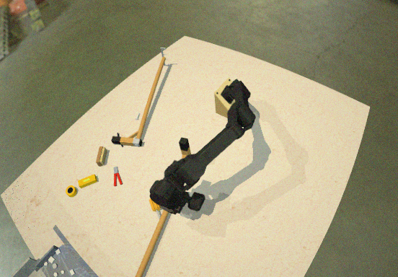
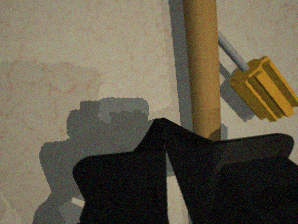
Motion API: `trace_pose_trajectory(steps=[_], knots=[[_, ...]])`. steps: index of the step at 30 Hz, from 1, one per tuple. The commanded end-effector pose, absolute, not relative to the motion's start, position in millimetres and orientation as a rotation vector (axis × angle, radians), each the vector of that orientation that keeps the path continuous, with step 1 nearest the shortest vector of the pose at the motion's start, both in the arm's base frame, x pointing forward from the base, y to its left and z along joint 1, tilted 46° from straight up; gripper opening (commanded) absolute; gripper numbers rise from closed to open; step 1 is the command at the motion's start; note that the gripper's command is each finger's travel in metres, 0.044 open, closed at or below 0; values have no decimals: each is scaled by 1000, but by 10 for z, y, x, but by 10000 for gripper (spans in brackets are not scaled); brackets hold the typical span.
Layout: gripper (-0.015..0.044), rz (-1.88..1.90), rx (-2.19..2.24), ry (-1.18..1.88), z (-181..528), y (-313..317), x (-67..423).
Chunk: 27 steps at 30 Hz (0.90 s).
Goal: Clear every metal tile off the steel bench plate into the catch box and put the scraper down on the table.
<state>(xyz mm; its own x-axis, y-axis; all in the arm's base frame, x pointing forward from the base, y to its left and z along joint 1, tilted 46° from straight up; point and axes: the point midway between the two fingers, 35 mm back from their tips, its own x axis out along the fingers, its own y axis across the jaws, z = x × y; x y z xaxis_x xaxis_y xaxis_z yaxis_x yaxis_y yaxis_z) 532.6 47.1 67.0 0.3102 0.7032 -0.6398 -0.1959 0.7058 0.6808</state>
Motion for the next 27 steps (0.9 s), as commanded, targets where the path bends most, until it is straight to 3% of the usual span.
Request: trace_pose_trajectory(steps=[1,27], knots=[[0,635,539,1101,656,435,5344],[0,633,538,1103,482,264,5418]])
